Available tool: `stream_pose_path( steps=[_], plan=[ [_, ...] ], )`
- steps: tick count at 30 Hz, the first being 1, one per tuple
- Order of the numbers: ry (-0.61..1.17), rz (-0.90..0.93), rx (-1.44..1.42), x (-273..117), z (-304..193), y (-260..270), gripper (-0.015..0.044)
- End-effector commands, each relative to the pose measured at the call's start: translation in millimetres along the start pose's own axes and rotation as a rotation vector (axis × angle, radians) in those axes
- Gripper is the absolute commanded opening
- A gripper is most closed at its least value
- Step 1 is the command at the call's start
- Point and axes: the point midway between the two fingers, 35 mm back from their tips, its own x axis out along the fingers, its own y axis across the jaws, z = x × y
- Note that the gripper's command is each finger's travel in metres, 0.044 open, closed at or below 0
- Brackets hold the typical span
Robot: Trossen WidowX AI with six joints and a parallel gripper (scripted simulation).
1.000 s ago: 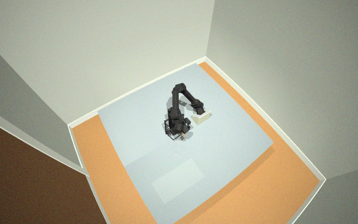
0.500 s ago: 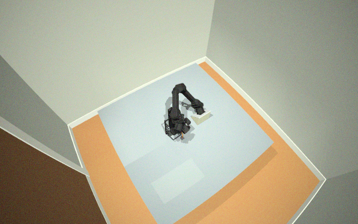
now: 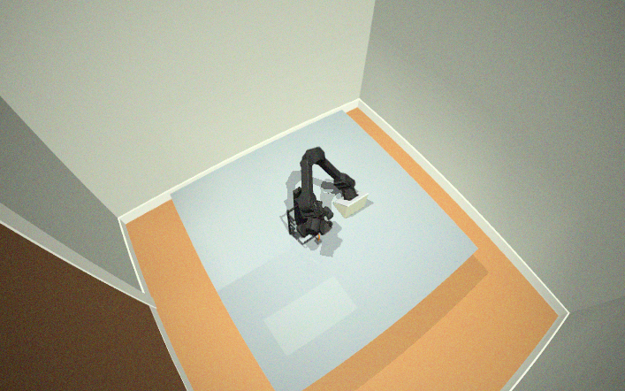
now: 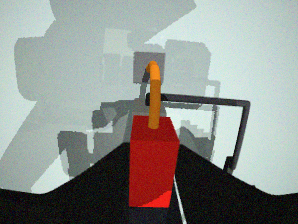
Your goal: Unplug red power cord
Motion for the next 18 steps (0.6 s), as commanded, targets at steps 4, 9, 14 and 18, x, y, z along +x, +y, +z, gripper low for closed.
stream_pose_path(
  steps=[4,9,14,18],
  plan=[
    [-0.057,-0.007,-0.01,-7.8,35.9,0.7,0.0],
    [-0.058,-0.007,-0.01,-9.5,43.9,1.7,0.0],
    [-0.057,-0.007,-0.01,-10.1,48.3,2.9,0.0026],
    [-0.054,-0.007,-0.01,-7.9,41.4,2.8,0.0131]
  ],
)
